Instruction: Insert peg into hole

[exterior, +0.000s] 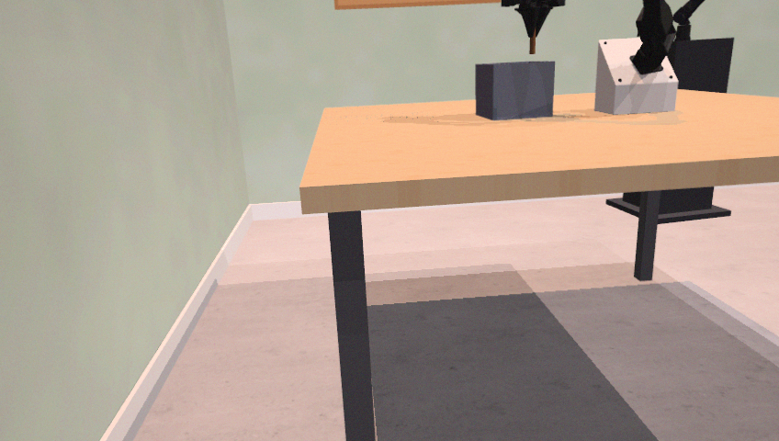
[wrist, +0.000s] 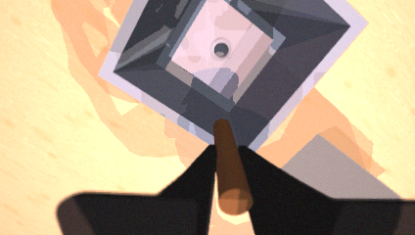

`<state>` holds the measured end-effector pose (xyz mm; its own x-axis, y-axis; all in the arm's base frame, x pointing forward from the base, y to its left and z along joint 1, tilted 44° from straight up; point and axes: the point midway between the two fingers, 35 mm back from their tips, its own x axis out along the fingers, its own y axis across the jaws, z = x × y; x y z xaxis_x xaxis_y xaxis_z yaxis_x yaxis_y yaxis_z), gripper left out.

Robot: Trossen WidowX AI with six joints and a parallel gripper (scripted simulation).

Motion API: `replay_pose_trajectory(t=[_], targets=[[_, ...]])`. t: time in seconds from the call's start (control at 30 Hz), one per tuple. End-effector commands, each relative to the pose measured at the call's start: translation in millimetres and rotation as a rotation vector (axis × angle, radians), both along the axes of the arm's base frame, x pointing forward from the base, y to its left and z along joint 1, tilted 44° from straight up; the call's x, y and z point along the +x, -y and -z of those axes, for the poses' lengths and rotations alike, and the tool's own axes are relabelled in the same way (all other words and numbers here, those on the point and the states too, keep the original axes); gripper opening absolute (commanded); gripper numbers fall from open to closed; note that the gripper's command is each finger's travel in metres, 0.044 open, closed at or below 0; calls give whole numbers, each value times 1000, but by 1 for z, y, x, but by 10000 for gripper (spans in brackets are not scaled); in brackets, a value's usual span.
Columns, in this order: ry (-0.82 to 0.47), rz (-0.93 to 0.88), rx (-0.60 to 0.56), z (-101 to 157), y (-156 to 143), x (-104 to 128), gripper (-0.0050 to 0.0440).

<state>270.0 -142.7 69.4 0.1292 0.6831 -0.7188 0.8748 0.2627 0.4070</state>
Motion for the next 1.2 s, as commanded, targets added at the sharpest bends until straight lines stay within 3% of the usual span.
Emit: replay_pose_trajectory(t=[0.0, 0.67, 1.17], targets=[[-2, -1, -4, 7, 9, 5, 0], [-7, -1, -3, 38, 38, 27, 0], [-7, -1, -3, 65, 13, 33, 0]])
